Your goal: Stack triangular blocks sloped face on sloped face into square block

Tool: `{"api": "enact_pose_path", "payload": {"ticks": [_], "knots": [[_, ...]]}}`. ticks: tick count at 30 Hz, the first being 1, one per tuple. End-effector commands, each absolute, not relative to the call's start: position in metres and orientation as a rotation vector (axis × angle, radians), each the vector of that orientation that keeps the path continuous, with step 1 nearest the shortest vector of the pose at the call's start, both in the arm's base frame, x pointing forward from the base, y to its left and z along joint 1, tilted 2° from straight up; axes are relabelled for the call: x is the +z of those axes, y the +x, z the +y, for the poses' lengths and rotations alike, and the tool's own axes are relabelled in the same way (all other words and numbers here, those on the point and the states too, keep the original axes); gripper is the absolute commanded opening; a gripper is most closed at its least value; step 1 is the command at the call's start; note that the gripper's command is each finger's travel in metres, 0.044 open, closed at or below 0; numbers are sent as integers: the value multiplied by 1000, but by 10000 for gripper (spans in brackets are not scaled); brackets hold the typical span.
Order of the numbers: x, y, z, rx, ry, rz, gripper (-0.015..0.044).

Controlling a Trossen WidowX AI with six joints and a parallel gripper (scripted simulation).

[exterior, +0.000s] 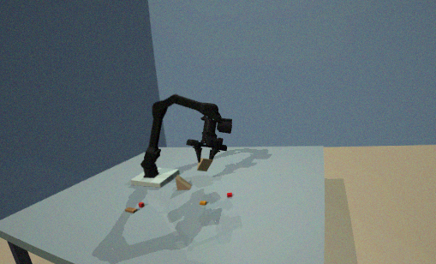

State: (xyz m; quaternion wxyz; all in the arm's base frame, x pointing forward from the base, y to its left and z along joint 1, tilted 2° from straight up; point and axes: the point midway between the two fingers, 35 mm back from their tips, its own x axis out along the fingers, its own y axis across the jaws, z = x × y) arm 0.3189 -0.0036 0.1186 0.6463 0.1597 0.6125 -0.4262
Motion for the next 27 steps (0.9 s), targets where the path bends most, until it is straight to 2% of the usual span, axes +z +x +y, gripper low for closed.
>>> {"api": "enact_pose_path", "payload": {"ticks": [1, 27], "knots": [[119, 319, -4, -1048, 492, 1338, 0], [123, 320, -6, -1534, 1277, 911, 0]]}}
